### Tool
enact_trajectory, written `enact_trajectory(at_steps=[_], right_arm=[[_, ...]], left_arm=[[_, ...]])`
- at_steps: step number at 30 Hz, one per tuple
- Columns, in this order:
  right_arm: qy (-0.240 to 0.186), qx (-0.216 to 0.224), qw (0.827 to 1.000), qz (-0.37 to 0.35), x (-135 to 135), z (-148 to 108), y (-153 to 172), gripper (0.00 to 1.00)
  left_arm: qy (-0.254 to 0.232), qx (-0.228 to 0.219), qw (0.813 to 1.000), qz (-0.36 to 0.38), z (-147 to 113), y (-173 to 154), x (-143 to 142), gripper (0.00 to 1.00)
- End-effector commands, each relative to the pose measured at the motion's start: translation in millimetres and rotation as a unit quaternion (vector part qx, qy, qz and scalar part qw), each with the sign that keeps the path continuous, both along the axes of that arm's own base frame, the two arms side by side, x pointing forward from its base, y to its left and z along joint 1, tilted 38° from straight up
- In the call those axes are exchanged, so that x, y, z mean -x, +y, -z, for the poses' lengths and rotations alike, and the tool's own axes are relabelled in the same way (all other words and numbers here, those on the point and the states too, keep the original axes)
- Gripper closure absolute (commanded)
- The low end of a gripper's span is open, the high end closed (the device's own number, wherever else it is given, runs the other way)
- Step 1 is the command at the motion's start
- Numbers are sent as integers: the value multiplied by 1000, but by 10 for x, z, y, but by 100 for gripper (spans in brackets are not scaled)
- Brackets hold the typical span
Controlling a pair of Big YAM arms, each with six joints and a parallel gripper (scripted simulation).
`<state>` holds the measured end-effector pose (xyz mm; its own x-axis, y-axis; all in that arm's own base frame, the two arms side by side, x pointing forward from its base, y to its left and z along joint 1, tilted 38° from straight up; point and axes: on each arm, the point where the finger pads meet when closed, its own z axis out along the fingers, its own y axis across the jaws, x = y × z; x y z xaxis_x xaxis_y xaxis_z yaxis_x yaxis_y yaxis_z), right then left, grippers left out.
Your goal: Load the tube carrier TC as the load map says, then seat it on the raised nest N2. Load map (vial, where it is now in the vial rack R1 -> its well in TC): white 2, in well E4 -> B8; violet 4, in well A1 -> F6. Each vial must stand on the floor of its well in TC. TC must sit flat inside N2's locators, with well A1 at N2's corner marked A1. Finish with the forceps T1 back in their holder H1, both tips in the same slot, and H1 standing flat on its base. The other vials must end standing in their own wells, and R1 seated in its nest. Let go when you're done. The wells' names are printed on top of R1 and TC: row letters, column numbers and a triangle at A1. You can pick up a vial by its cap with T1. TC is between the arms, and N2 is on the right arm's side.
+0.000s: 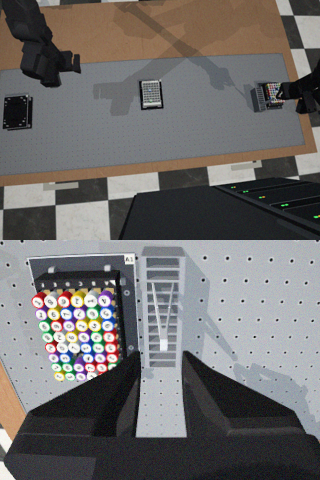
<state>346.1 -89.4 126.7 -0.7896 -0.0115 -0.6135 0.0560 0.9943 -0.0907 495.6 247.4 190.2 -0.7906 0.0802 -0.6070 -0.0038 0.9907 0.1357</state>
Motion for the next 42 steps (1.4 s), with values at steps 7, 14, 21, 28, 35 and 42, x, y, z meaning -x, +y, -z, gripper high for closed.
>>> enact_trajectory(at_steps=[7, 14, 21, 28, 35, 42], right_arm=[[-9, 2, 1000, 2, -45, -92, -17, 0], [-9, 2, 1000, 2, -45, -92, -17, 0], [-9, 2, 1000, 2, -45, -92, -17, 0], [-9, 2, 1000, 2, -45, -92, -17, 0], [-9, 2, 1000, 2, -45, -92, -17, 0], [-9, 2, 1000, 2, -45, -92, -17, 0]], left_arm=[[-9, -5, 1000, 0, -106, 20, -16, 75], [-9, -5, 1000, 0, -104, 18, -14, 75], [-9, -5, 1000, 0, -103, 15, -12, 75], [-4, 1, 1000, 2, 71, -28, -120, 75], [-13, -5, 1000, 2, 30, 14, -235, 75], [-13, -5, 1000, 2, 122, 20, -315, 75]])
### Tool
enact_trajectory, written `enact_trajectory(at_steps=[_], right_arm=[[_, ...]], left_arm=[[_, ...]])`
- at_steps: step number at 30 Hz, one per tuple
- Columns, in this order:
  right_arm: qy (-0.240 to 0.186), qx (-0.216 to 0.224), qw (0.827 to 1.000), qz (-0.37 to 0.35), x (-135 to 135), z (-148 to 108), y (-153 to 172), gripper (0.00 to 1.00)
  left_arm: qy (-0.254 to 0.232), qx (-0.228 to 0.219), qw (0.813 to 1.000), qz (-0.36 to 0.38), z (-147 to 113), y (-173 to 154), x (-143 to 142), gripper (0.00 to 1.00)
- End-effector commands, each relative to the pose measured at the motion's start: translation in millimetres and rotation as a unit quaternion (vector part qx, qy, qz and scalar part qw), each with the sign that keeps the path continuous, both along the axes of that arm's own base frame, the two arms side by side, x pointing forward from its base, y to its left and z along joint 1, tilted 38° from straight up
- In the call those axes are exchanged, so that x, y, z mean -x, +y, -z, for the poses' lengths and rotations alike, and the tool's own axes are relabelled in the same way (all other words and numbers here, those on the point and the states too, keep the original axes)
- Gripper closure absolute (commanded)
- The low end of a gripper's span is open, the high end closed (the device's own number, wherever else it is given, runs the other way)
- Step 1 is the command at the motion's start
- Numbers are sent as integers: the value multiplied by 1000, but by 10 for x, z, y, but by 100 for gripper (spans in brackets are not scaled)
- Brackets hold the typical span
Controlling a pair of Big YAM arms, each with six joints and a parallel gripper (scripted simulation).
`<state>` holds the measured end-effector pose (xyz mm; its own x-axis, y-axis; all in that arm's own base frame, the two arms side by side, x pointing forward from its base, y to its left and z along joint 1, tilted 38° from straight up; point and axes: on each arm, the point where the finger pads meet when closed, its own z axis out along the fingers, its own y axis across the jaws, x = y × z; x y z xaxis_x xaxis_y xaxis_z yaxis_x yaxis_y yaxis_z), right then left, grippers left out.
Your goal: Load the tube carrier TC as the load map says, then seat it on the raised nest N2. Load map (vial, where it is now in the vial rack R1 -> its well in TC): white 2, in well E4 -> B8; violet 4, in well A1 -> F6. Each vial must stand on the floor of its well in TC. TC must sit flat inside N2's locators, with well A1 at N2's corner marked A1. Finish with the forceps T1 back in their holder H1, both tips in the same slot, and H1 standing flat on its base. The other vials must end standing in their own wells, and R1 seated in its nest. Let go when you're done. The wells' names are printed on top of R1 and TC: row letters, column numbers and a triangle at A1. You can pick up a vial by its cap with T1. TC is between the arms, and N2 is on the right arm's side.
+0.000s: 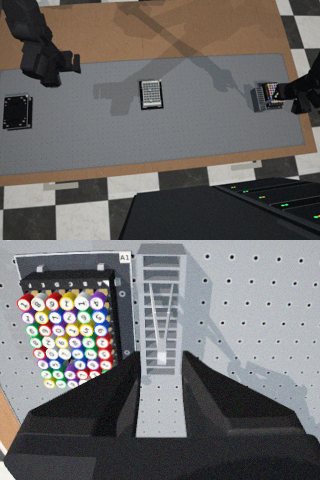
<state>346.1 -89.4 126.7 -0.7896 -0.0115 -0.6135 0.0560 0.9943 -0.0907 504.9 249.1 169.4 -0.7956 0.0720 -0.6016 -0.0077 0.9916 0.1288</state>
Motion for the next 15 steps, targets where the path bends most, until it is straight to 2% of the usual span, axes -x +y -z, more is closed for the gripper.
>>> enact_trajectory(at_steps=[1, 15], right_arm=[[-9, 2, 1000, 2, -45, -92, -17, 0], [-9, 2, 1000, 2, -45, -92, -17, 0]], left_arm=[[-16, -8, 1000, 4, -74, 4, -234, 75], [-16, -8, 1000, 4, 88, 18, -363, 75]])
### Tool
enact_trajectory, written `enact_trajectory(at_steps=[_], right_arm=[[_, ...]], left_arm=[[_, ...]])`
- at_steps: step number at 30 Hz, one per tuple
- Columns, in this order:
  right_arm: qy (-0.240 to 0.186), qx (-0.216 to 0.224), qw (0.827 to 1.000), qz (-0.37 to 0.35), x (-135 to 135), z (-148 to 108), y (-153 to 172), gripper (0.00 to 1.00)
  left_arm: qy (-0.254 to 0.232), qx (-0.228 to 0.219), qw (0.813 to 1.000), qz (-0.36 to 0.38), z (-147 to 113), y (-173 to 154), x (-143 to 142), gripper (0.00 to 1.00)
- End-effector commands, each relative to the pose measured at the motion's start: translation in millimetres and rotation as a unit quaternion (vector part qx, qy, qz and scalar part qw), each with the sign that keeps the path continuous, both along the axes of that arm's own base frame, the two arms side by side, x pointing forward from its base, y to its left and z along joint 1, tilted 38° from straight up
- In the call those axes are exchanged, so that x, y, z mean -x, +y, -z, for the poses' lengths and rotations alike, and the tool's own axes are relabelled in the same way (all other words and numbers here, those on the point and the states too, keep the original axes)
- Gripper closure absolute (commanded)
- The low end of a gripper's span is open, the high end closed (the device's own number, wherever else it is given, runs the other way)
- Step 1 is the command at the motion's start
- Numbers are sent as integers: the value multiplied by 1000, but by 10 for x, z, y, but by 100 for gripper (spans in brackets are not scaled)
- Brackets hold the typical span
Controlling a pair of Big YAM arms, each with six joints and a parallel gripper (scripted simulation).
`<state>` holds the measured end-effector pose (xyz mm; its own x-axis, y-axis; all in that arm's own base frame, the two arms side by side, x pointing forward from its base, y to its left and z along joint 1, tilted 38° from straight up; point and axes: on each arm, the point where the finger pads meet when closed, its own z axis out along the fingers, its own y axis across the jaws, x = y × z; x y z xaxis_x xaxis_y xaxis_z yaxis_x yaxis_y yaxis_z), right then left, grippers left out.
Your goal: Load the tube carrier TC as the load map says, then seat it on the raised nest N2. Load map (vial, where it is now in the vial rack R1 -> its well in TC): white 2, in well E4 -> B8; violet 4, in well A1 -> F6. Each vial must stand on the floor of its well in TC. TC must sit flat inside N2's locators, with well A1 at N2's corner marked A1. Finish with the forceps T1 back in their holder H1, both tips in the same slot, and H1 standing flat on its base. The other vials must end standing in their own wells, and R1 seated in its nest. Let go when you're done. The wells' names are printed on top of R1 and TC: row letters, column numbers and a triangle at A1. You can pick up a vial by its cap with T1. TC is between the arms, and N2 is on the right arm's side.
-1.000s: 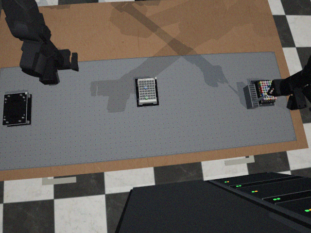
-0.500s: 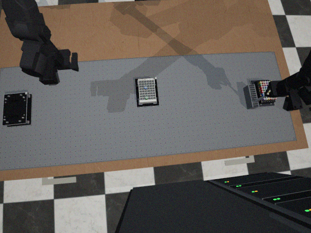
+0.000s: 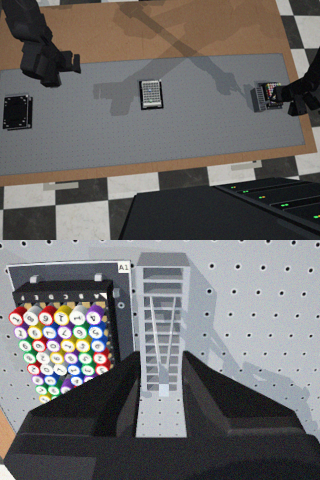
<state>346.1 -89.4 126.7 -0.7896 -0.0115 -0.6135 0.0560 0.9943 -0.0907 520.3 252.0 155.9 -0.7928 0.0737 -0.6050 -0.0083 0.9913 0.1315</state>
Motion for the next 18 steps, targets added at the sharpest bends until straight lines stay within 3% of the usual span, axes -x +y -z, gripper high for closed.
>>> enact_trajectory(at_steps=[1, 18], right_arm=[[-9, 2, 1000, 2, -45, -92, -17, 0], [-9, 2, 1000, 2, -45, -92, -17, 0]], left_arm=[[-13, -6, 1000, 4, -32, -9, -219, 75], [-12, -6, 1000, 4, 175, 9, -373, 75]])
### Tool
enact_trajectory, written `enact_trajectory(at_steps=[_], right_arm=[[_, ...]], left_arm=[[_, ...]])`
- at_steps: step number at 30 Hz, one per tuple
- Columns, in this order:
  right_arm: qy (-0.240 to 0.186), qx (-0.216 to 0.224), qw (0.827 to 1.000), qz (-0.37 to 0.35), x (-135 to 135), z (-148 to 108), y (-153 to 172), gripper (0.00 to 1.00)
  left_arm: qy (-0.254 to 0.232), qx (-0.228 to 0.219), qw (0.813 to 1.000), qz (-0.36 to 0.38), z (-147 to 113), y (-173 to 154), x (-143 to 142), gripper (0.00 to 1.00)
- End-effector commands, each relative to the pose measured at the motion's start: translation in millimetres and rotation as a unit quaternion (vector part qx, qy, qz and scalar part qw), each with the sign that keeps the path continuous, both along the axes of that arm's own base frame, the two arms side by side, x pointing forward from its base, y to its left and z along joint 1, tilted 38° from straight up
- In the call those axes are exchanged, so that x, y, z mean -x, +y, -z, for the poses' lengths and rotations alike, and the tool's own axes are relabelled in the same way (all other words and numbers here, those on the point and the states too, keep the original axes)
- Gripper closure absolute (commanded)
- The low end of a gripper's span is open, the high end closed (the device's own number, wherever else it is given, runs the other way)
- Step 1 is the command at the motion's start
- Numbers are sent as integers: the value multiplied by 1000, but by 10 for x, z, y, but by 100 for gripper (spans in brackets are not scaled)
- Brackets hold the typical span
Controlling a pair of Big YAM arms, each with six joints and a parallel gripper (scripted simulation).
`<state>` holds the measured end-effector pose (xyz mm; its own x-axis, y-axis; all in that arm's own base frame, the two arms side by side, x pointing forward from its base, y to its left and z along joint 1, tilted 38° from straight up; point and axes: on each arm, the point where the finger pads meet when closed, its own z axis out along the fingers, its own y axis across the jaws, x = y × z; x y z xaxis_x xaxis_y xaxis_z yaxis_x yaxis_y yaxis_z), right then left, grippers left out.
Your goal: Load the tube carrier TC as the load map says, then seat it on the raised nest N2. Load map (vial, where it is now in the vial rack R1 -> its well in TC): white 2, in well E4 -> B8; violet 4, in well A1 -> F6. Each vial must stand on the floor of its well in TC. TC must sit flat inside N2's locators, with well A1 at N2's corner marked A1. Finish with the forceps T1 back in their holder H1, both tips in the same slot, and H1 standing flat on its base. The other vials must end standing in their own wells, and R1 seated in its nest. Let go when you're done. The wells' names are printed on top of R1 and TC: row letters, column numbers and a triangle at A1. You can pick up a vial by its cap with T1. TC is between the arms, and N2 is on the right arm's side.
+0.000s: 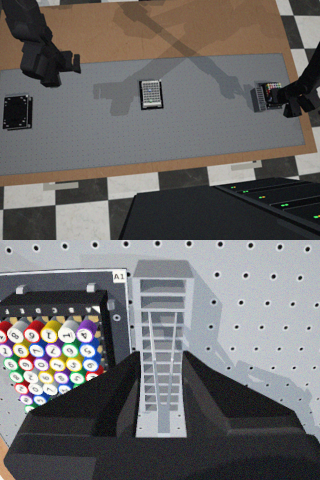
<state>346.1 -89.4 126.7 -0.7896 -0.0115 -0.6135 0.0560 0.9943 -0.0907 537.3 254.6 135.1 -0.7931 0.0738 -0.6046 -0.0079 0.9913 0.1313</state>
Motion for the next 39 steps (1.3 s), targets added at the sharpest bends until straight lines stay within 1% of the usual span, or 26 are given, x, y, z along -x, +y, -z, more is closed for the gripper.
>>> enact_trajectory(at_steps=[1, 7, 10, 21, 39], right_arm=[[-9, 2, 1000, 2, -45, -92, -17, 0], [-9, 2, 1000, 2, -45, -92, -17, 0], [-9, 2, 1000, 2, -45, -92, -17, 0], [-9, 2, 1000, 2, -45, -92, -17, 0], [-9, 2, 1000, 2, -45, -92, -17, 0]], left_arm=[[-13, -6, 1000, 4, -18, -16, -213, 75], [-12, -6, 1000, 6, 21, -18, -228, 75], [-20, -11, 1000, 6, -93, -15, -232, 75], [-25, -14, 1000, 6, -183, -26, -208, 75], [-26, -14, 1000, 7, -224, -24, -211, 75]])
